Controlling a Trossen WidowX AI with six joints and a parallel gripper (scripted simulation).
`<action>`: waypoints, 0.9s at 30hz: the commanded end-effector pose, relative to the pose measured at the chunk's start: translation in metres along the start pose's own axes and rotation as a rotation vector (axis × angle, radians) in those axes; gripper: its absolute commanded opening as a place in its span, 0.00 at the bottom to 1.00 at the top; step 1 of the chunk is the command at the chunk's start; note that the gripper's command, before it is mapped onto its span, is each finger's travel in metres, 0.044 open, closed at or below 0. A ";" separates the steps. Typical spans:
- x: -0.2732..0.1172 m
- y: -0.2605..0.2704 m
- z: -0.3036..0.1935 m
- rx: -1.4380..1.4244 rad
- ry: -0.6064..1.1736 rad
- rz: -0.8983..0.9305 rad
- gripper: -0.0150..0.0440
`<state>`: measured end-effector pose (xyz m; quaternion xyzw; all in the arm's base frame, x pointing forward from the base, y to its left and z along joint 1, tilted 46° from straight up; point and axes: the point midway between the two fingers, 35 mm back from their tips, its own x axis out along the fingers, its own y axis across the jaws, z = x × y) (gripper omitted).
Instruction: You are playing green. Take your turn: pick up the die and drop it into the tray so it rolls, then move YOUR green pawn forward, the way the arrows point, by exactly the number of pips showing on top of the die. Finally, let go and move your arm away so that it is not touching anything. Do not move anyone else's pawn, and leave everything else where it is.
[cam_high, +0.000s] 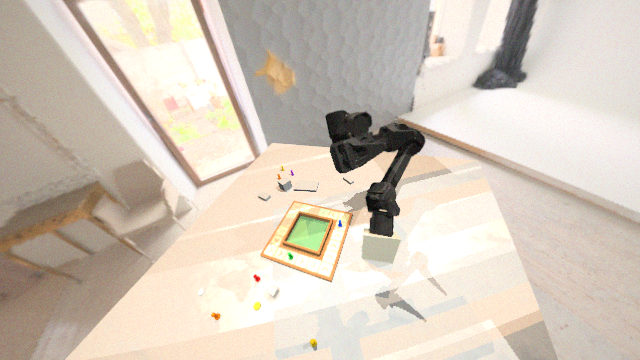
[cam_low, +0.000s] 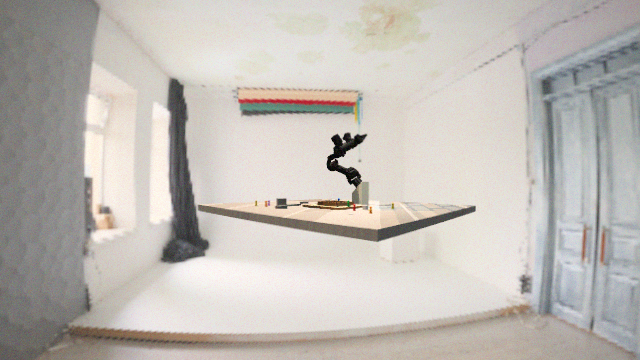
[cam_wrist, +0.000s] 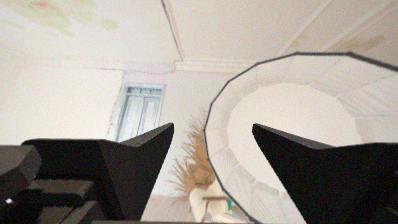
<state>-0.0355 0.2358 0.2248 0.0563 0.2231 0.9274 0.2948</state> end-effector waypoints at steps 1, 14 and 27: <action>0.000 -0.001 0.000 0.005 0.000 -0.005 0.89; -0.024 -0.148 0.004 0.576 -0.008 -0.577 0.72; -0.138 -0.299 -0.107 1.265 0.119 -1.424 0.72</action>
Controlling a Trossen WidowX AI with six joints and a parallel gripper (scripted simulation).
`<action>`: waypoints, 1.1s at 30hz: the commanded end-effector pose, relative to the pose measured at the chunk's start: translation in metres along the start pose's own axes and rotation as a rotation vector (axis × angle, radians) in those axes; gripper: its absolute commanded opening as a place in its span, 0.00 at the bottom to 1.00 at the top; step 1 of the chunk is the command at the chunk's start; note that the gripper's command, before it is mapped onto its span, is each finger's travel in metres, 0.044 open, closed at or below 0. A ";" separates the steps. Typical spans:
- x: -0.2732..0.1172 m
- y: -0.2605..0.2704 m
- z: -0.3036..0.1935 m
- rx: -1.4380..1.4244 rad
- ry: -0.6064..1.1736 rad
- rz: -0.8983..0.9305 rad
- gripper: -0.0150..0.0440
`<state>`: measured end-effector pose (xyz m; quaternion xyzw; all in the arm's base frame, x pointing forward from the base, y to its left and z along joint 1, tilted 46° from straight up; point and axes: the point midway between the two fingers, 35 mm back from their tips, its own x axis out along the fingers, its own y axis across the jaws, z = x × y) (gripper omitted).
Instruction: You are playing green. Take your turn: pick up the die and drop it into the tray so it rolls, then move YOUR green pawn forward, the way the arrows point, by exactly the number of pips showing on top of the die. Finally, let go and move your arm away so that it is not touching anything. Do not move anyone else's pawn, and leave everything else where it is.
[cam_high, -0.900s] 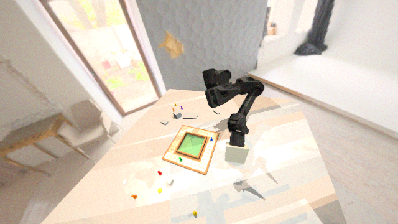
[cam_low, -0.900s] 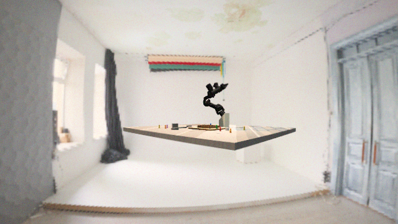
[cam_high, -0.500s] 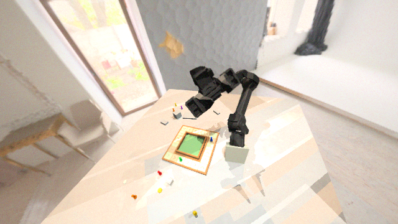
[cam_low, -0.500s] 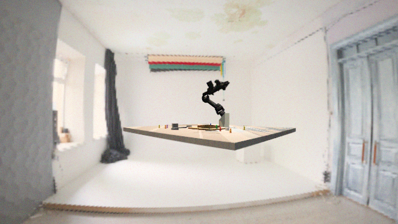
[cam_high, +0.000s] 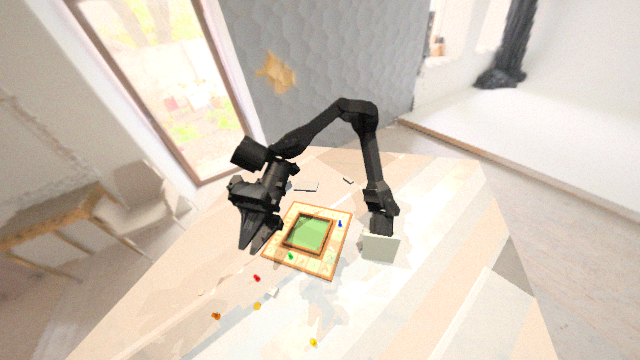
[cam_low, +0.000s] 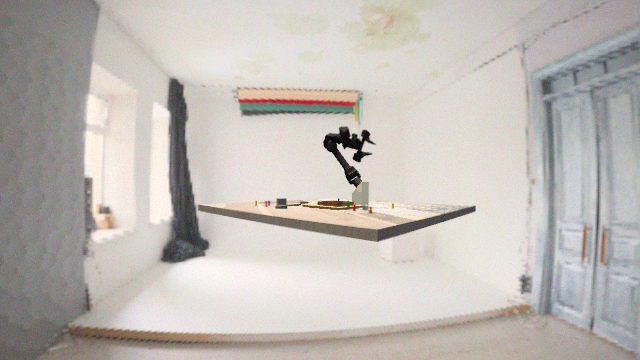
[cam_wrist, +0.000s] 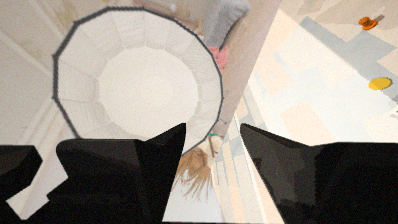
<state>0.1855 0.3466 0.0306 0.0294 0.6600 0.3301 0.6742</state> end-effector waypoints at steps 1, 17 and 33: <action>0.026 -0.049 0.015 0.143 0.012 -0.234 0.72; 0.080 -0.251 0.018 0.368 -0.015 -1.292 0.72; 0.085 -0.266 0.011 0.366 -0.016 -1.302 0.72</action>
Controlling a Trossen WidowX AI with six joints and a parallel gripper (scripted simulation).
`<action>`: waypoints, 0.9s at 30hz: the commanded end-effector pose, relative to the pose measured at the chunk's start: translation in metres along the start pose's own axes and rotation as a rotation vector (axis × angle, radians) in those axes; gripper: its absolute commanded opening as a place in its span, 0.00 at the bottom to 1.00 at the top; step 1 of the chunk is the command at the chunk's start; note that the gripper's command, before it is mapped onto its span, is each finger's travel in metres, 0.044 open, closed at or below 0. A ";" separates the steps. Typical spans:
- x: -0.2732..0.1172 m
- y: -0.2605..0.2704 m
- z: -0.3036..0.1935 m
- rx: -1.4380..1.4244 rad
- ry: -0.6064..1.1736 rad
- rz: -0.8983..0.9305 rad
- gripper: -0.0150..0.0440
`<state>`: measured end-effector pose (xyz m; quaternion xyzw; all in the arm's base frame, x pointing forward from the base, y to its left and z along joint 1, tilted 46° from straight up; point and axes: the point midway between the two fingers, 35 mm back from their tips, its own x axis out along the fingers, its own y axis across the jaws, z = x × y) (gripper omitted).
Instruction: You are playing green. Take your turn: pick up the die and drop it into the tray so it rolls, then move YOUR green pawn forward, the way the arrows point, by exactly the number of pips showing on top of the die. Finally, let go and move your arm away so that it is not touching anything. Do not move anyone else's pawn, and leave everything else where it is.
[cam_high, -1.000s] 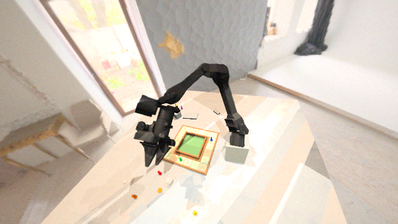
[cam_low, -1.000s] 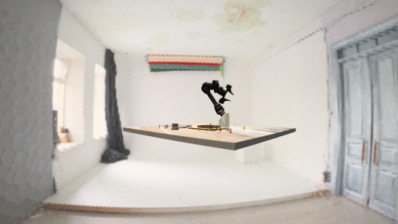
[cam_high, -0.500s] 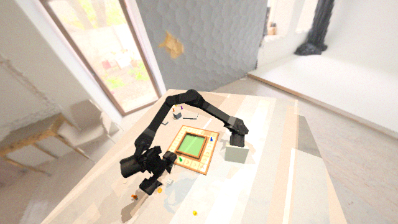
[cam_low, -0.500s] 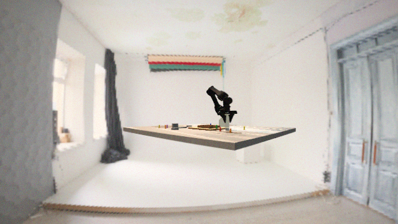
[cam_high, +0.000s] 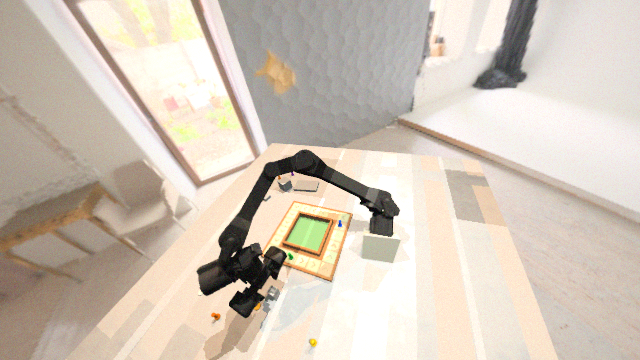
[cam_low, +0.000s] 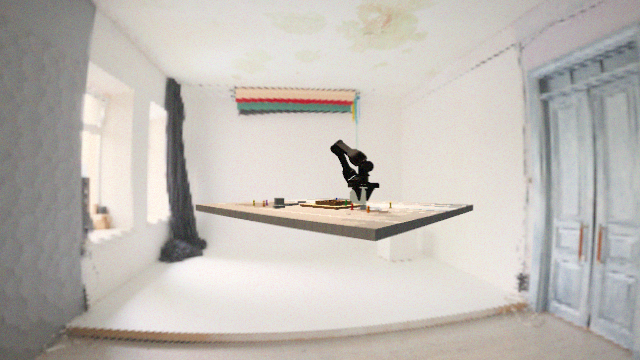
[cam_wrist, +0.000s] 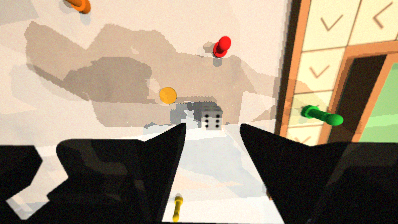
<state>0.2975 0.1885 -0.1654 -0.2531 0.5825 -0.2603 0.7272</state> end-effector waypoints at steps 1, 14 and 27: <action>0.005 -0.001 -0.002 -0.008 0.002 -0.008 0.72; 0.026 -0.001 -0.002 -0.008 0.001 -0.008 0.72; 0.037 -0.002 -0.002 -0.008 0.001 -0.010 0.50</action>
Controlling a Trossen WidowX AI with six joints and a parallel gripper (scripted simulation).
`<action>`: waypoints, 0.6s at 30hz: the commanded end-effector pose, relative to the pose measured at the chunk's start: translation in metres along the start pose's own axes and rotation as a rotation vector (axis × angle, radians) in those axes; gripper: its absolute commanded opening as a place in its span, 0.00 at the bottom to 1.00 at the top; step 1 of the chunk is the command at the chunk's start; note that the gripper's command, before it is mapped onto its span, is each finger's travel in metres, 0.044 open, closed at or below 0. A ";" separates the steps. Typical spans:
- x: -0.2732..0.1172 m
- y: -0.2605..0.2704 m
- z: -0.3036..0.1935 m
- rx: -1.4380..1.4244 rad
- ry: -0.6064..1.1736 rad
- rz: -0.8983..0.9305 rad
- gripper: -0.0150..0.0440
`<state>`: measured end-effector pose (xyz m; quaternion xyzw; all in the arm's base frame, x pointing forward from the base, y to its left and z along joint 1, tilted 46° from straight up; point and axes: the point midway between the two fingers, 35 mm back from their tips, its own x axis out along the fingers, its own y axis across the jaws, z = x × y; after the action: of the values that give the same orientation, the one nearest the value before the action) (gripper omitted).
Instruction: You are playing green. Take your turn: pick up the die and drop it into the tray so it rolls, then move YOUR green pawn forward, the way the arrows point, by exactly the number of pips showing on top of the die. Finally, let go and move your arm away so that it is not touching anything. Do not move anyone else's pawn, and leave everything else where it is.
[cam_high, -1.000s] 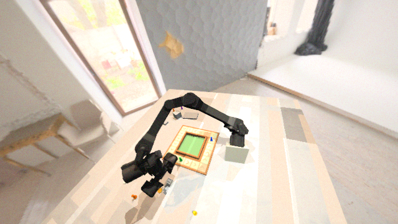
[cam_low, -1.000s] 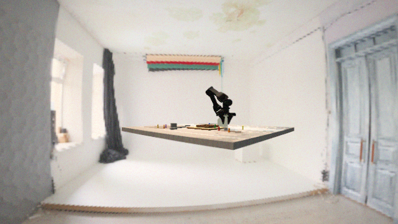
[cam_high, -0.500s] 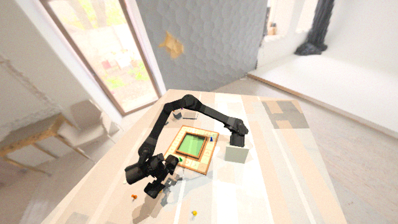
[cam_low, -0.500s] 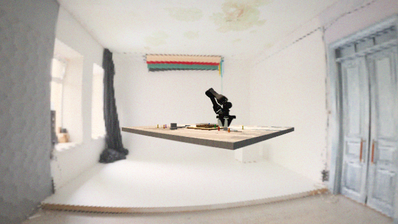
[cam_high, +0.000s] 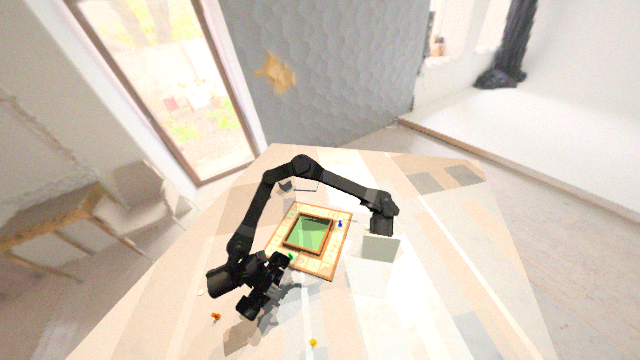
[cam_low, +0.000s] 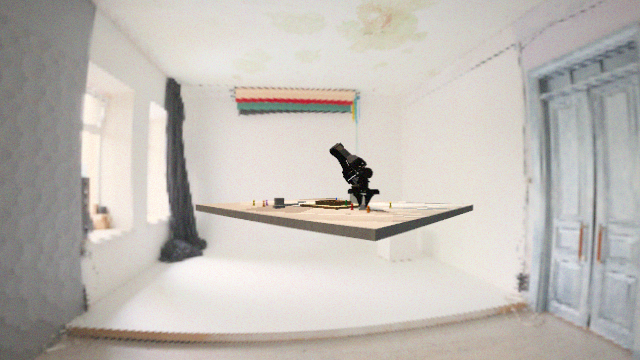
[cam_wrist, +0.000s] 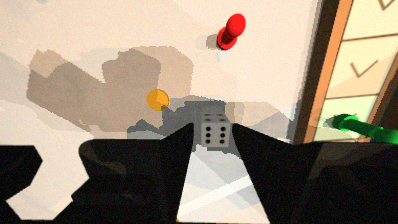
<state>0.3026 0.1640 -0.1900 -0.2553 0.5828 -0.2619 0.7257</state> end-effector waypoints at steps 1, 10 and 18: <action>0.002 -0.001 -0.001 -0.006 -0.001 -0.004 0.45; -0.003 0.000 0.000 -0.006 -0.001 -0.003 0.25; -0.059 0.009 0.001 -0.007 0.000 0.004 0.25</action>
<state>0.2962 0.1966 -0.1655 -0.2616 0.5844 -0.2590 0.7232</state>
